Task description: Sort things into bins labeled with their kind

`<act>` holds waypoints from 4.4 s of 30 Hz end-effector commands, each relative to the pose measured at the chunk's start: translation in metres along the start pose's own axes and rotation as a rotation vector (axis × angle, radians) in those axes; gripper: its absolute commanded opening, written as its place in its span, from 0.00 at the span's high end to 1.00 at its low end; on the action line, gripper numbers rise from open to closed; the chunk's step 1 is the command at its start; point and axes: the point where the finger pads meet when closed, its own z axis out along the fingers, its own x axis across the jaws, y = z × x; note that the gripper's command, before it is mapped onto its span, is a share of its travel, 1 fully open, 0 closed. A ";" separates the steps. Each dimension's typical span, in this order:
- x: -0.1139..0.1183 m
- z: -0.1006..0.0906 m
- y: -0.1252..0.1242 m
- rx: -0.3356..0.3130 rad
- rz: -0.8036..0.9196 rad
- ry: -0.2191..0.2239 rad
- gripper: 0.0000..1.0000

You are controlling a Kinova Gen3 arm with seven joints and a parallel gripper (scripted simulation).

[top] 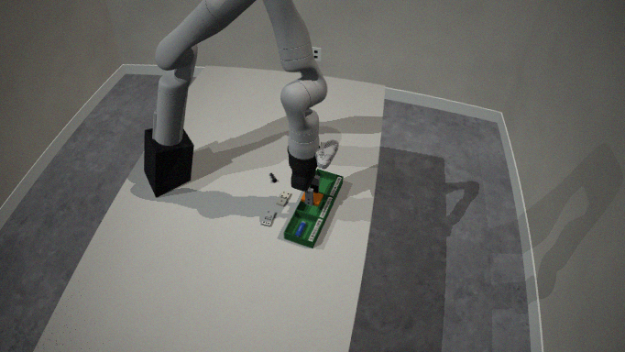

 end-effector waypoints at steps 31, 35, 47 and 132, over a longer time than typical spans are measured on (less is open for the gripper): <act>-0.006 0.022 -0.001 -0.002 -0.004 0.002 0.30; -0.006 0.030 -0.001 -0.002 -0.004 0.002 0.30; -0.005 0.038 0.001 -0.002 -0.004 0.002 0.30; -0.123 -0.018 0.091 -0.001 0.734 0.002 0.38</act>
